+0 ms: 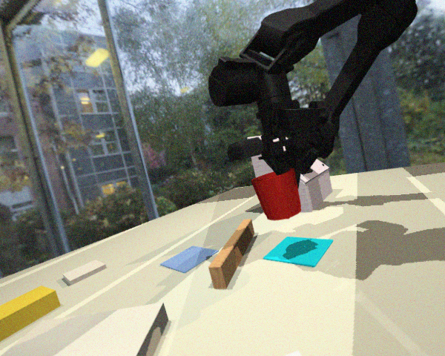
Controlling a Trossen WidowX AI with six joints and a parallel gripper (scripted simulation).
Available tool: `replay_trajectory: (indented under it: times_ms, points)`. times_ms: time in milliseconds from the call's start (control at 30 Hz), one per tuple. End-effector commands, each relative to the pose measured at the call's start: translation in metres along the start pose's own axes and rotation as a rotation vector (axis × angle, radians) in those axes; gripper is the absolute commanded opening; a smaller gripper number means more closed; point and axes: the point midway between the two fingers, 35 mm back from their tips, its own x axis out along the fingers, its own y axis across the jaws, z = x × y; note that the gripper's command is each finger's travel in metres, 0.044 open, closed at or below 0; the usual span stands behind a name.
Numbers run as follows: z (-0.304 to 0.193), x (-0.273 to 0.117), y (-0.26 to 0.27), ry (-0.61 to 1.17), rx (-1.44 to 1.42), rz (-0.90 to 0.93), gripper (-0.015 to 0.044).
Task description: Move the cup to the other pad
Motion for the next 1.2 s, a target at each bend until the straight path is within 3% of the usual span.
replay_trajectory:
  times_ms: [0, 1167]
  points:
    - [0.004, 0.001, 0.008, -0.005, 0.009, 0.005, 0.0]
    - [0.007, 0.039, 0.012, -0.005, 0.008, 0.004, 0.0]
